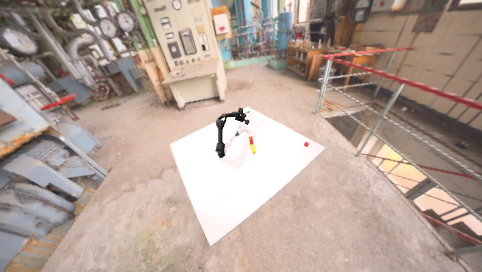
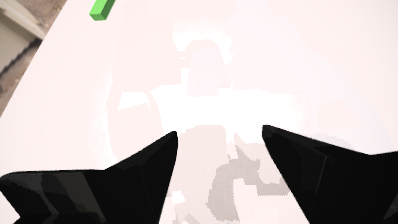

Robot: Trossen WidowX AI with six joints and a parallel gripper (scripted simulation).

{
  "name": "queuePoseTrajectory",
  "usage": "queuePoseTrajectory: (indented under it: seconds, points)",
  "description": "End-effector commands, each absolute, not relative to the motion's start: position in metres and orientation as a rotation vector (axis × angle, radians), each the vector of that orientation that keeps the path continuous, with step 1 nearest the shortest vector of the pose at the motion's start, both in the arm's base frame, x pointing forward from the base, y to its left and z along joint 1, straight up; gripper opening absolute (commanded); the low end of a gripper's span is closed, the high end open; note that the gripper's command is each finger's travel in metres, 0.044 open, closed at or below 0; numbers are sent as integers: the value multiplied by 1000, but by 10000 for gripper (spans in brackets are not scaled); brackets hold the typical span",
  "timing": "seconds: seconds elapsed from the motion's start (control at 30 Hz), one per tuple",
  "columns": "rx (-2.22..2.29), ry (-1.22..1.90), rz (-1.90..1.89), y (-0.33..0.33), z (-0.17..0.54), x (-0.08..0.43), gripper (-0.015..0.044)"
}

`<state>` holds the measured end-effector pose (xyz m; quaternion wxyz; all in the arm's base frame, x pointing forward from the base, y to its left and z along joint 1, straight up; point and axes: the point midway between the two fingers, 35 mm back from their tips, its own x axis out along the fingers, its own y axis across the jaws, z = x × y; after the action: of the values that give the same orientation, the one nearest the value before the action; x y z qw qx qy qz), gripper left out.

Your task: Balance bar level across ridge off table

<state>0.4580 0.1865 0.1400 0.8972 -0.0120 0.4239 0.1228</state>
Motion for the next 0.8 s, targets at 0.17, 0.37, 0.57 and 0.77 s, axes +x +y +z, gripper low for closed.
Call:
queuePoseTrajectory:
  seconds: [0.17, 0.37, 0.57, 0.77]
  points:
    - [240, 981, 15, 123, 147, 460, 315]
    - [418, 1037, -162, 80, 150, 455, 315]
    - [598, 1074, -348, 39, 153, 445, 315]
    - [780, 1093, -546, -1, 157, 430, 315]
